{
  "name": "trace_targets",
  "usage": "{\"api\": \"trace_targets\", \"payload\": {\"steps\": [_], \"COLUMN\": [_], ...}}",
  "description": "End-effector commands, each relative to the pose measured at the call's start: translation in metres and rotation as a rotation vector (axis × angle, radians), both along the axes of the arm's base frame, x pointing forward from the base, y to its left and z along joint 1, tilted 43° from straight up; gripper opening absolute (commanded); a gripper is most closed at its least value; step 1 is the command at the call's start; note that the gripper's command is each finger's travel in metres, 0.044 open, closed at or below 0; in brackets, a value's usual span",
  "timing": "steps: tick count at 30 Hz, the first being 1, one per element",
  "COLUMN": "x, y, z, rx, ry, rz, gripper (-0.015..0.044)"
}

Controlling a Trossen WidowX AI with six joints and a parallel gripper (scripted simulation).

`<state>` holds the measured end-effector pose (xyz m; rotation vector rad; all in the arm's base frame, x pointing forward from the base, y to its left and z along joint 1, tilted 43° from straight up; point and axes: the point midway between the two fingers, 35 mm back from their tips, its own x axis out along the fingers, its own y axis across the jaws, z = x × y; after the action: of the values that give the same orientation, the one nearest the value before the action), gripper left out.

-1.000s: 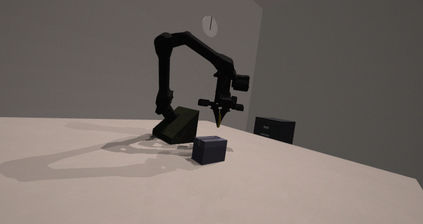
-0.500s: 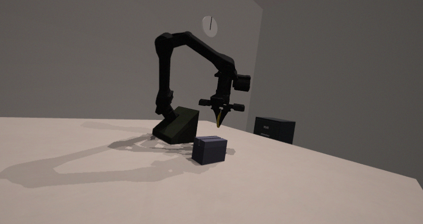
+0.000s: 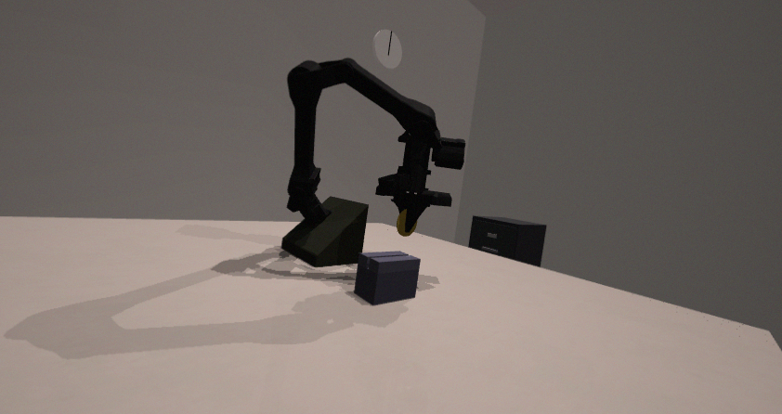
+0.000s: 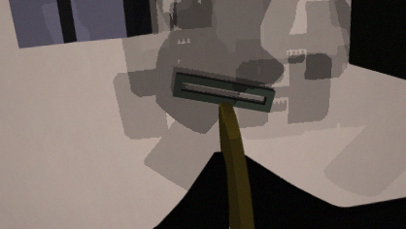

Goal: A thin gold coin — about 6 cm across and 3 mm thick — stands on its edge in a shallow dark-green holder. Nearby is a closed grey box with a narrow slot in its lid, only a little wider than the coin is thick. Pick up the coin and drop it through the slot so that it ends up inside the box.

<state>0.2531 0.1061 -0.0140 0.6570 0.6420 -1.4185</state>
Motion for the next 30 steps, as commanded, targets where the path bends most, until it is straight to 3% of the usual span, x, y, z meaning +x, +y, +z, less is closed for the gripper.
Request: {"api": "trace_targets", "payload": {"steps": [1,30], "x": [0.001,0.041], "y": [0.0,-0.033], "z": [0.0,0.035], "rx": [0.0,0.011], "ry": [-0.034,-0.041], "rz": [-0.035,-0.039], "gripper": [0.0,0.0]}}
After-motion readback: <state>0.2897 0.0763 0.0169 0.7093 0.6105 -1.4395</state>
